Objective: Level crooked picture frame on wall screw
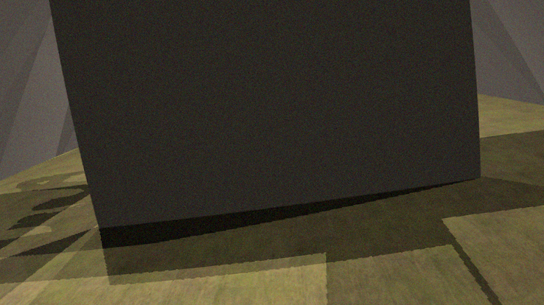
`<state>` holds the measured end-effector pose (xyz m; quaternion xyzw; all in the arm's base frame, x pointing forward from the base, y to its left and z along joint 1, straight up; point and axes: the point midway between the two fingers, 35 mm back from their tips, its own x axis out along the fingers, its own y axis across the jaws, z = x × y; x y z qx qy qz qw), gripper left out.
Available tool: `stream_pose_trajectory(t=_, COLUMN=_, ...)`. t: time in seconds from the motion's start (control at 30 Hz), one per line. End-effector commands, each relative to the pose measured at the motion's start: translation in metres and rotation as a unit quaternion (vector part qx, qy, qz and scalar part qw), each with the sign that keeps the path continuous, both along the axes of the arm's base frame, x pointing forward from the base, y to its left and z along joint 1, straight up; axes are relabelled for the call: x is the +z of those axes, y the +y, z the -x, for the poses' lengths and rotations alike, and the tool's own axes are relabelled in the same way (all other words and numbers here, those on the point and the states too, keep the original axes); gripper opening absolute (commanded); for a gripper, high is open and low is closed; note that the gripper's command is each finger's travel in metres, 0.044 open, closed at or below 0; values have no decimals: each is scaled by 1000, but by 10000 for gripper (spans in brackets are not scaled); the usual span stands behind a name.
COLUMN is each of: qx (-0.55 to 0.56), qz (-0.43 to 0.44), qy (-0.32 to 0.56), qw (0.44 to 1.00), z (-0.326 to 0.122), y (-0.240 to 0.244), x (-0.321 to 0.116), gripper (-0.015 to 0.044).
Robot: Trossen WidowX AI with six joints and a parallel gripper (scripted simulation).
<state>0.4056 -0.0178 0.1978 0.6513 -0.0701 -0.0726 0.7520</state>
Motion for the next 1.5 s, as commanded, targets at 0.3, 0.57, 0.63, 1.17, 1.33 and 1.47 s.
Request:
stream_pose_trajectory(t=0.3, qx=1, qz=-1, qy=-6, qw=1000, z=0, y=1, x=8, gripper=0)
stream_pose_trajectory(t=0.57, qx=1, qz=-1, qy=-6, qw=1000, z=0, y=2, x=10, gripper=0)
stream_pose_trajectory(t=0.63, qx=1, qz=-1, qy=-6, qw=1000, z=0, y=2, x=11, gripper=0)
stream_pose_trajectory(t=1.17, qx=1, qz=-1, qy=-6, qw=1000, z=0, y=2, x=10, gripper=0)
stream_pose_trajectory(t=1.33, qx=1, qz=-1, qy=-6, qw=1000, z=0, y=1, x=9, gripper=0)
stream_pose_trajectory(t=1.47, qx=1, qz=-1, qy=-6, qw=1000, z=0, y=1, x=9, gripper=0)
